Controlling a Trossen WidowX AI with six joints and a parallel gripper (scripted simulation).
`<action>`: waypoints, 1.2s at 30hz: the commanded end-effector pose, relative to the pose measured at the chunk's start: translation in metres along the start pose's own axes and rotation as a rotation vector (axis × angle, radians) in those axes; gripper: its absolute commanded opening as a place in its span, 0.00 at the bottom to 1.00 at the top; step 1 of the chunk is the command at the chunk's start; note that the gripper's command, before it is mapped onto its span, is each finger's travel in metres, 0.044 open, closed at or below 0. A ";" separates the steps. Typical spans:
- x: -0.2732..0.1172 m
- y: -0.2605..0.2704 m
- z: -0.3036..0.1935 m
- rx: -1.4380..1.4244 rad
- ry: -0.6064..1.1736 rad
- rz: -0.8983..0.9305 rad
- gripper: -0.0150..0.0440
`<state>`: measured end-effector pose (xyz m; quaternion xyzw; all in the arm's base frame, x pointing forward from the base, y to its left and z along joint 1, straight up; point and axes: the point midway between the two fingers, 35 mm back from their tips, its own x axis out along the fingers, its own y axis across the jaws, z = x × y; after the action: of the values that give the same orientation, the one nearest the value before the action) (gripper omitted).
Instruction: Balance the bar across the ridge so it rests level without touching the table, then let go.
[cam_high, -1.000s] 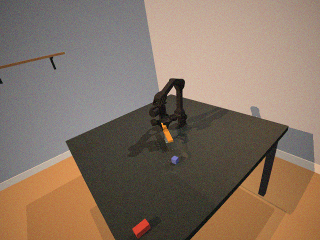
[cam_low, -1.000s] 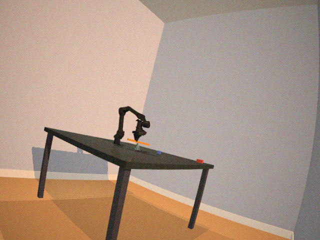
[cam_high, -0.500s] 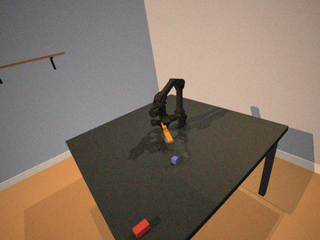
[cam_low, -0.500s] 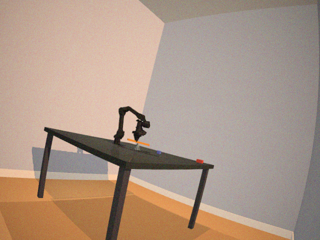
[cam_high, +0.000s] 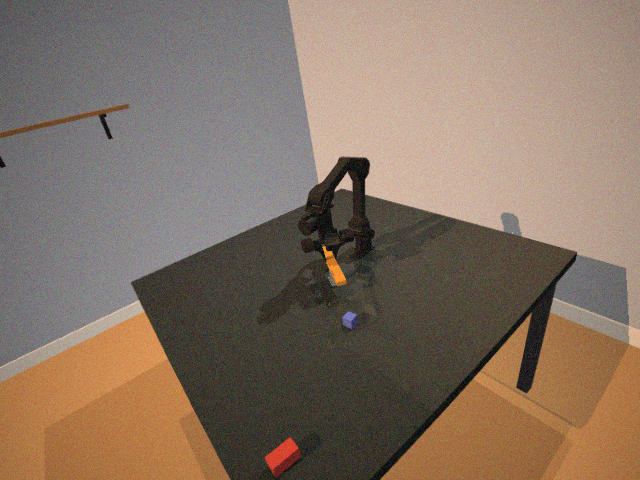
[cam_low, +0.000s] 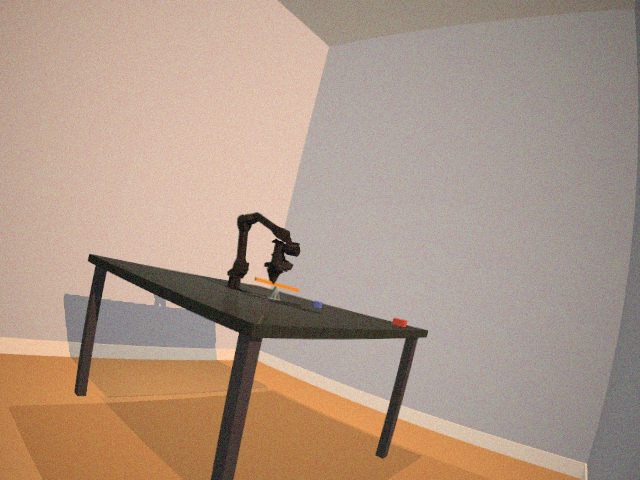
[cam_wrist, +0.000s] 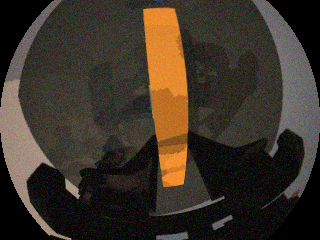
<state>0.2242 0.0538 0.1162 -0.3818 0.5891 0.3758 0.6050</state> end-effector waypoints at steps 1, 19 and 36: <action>0.002 0.001 0.000 -0.004 0.001 0.003 0.25; 0.003 0.001 -0.001 -0.004 0.001 0.003 0.25; 0.004 0.001 -0.001 -0.004 0.001 0.003 0.25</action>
<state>0.2246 0.0540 0.1146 -0.3819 0.5878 0.3756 0.6062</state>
